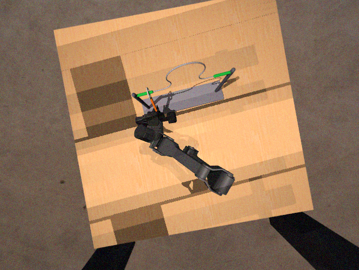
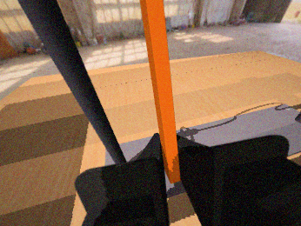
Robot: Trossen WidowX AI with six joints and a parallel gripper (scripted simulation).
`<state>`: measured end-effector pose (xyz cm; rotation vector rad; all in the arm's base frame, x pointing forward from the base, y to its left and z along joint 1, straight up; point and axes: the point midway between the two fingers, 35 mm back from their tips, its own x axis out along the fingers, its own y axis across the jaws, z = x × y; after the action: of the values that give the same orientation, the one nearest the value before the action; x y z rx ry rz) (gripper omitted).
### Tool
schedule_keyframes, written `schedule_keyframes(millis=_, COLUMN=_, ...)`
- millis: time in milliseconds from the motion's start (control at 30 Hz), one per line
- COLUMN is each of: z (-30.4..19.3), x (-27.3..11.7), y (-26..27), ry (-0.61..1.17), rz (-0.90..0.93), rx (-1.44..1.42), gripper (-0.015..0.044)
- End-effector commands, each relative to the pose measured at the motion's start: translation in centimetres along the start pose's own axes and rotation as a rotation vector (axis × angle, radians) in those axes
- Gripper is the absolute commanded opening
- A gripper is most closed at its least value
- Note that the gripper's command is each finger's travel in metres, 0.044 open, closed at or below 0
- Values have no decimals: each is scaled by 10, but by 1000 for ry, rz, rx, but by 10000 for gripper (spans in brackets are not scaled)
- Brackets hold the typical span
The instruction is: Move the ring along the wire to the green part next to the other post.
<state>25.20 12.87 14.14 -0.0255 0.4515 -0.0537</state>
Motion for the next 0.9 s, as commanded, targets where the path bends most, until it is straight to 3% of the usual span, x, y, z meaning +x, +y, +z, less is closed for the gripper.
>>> schedule_keyframes(millis=0, z=-3, x=2, y=-1, ry=0, rz=-5, rx=3, gripper=-150)
schedule_keyframes(millis=567, z=-3, x=2, y=-1, ry=0, rz=-5, rx=3, gripper=-150)
schedule_keyframes(millis=867, z=-3, x=1, y=0, ry=0, rz=-2, rx=-1, gripper=86)
